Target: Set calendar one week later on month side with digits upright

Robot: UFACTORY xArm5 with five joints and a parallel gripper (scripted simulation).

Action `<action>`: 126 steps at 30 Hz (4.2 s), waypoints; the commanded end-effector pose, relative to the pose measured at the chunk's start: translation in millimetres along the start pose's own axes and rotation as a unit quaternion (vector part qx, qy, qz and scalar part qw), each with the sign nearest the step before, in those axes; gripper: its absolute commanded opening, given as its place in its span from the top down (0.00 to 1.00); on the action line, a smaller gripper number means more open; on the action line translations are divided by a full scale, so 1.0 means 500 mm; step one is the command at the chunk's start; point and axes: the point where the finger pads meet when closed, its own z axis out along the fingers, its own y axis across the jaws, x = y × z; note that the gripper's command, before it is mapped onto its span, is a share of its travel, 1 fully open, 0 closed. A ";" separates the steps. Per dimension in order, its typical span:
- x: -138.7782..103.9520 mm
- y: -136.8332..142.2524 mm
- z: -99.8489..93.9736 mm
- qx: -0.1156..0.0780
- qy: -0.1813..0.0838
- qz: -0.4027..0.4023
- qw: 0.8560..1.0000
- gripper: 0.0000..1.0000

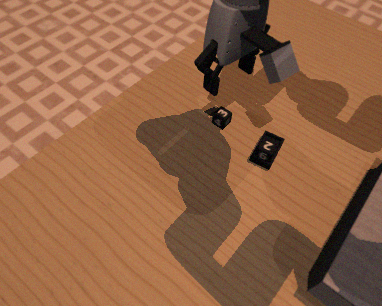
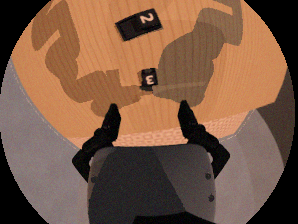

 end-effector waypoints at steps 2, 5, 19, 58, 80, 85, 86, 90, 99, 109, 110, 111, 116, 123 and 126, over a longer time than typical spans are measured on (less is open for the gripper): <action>-0.010 -0.006 -0.004 0.000 -0.002 0.058 0.998 0.00; -0.020 -0.016 -0.005 0.000 -0.002 0.138 0.990 0.00; -0.045 -0.041 -0.007 -0.001 -0.002 0.333 0.943 0.00; -0.115 -0.126 -0.013 -0.002 -0.002 0.818 0.575 0.00; -0.117 -0.127 0.073 -0.001 -0.002 0.826 0.564 0.00; -0.117 -0.127 0.102 -0.001 -0.002 0.826 0.564 0.00; -0.117 -0.127 0.102 -0.001 -0.002 0.826 0.564 0.00; -0.117 -0.127 0.106 -0.001 -0.002 0.826 0.564 0.00; -0.117 -0.128 0.126 -0.001 -0.002 0.826 0.564 0.00; -0.117 -0.128 0.170 -0.001 -0.002 0.826 0.564 0.00; -0.117 -0.128 0.173 -0.001 -0.002 0.826 0.564 0.00; -0.117 -0.128 0.176 -0.001 -0.002 0.826 0.564 0.00; -0.117 -0.128 0.179 -0.001 -0.002 0.826 0.564 0.00; -0.117 -0.128 0.179 -0.001 -0.002 0.826 0.564 0.00; -0.117 -0.128 0.179 -0.001 -0.002 0.826 0.564 0.00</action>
